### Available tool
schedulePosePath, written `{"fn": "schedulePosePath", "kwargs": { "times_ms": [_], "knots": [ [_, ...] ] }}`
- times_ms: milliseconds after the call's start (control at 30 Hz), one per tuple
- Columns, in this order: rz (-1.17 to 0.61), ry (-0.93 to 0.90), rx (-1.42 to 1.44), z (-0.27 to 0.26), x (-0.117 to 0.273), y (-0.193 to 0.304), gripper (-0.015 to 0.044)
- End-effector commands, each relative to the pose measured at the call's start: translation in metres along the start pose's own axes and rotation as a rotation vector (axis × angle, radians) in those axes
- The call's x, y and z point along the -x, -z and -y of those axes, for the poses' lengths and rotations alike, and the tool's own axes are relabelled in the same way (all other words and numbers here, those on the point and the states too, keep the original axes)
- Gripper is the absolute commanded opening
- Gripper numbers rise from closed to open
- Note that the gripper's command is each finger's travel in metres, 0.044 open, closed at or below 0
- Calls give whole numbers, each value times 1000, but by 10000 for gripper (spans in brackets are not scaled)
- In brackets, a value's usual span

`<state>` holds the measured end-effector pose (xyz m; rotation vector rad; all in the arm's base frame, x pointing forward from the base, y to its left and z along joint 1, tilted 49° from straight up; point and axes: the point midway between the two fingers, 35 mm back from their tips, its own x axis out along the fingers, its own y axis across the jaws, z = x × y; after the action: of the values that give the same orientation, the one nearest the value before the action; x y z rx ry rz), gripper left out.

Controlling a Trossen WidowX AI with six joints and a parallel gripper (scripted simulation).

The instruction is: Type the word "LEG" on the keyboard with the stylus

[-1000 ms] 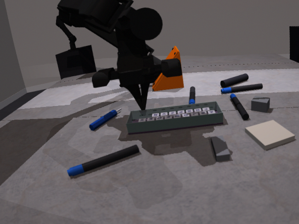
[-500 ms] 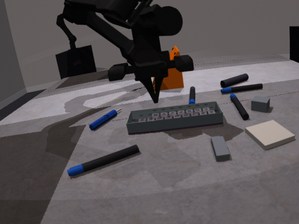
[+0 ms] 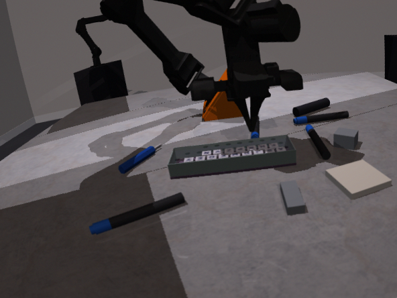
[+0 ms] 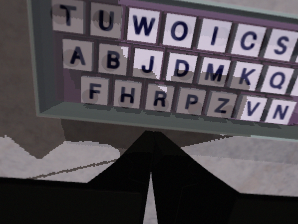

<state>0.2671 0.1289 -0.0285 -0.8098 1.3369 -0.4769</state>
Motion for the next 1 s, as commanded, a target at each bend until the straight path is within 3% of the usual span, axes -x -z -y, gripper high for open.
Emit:
{"fn": "schedulePosePath", "kwargs": {
  "times_ms": [0, 167, 333, 600, 800, 967],
  "knots": [
    [-7, -5, -17, -1, -1, -2, 0],
    [-7, -5, -17, -1, 1, -2, 0],
    [-8, -7, -16, -1, 56, -3, 0],
    [14, -10, -10, -4, 57, -4, 0],
    [94, -52, -52, 21, 54, -19, 150],
    [254, -76, -161, 79, 44, -38, 150]
  ]
}}
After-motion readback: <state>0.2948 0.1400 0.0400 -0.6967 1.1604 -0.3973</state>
